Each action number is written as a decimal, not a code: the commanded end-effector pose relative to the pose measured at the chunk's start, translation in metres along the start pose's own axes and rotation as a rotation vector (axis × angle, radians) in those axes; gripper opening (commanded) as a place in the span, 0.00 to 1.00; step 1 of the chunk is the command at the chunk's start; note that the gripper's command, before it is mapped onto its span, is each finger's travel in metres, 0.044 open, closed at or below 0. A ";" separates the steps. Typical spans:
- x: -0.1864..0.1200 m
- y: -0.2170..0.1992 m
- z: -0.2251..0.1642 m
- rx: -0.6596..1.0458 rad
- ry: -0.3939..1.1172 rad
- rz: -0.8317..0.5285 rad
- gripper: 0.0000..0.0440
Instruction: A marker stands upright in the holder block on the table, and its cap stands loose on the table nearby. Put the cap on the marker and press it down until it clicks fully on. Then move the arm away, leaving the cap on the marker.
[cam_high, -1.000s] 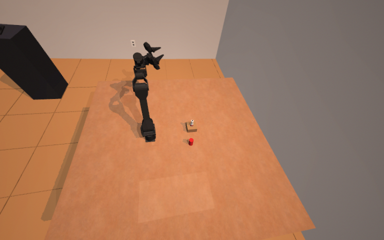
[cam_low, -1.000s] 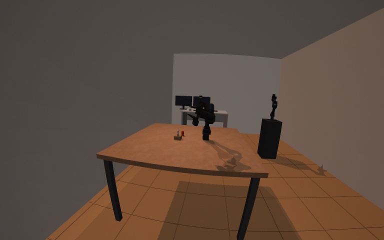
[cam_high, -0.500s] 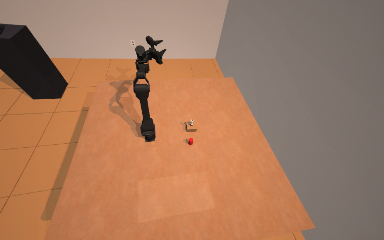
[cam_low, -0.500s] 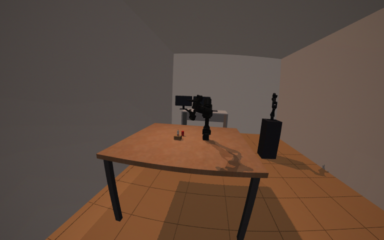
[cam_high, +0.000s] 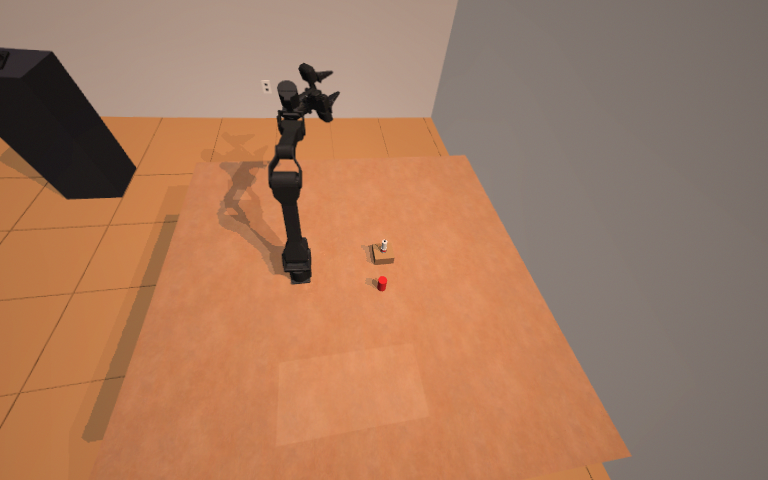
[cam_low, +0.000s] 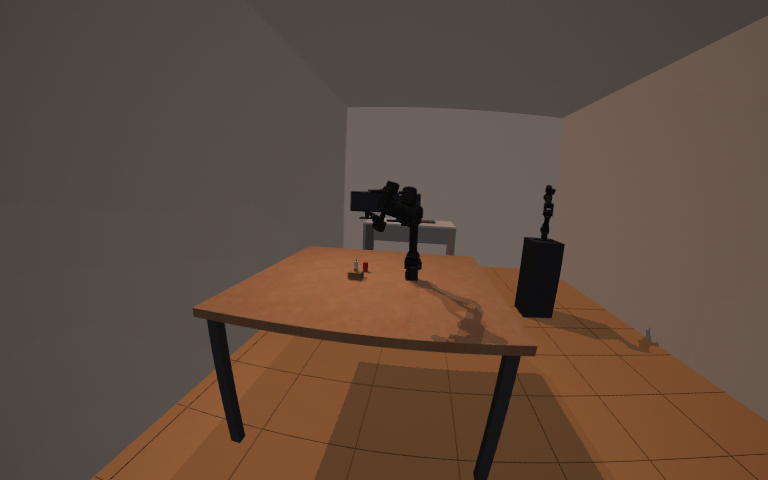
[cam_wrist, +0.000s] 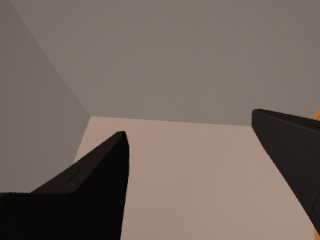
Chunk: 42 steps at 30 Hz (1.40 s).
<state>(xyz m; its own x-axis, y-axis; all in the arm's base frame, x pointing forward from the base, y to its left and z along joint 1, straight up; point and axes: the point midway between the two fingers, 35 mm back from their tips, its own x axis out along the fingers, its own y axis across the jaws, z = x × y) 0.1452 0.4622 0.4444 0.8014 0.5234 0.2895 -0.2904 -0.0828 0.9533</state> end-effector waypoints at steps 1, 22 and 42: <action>0.005 0.006 0.006 0.013 0.013 0.001 0.77; 0.028 0.019 0.042 0.054 0.073 -0.054 0.78; 0.040 0.017 0.081 0.098 0.103 -0.148 0.78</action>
<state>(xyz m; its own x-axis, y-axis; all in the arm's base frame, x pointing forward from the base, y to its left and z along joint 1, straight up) 0.2118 0.4180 0.4770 0.7740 0.6156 0.1483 -0.1311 -0.0733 0.9886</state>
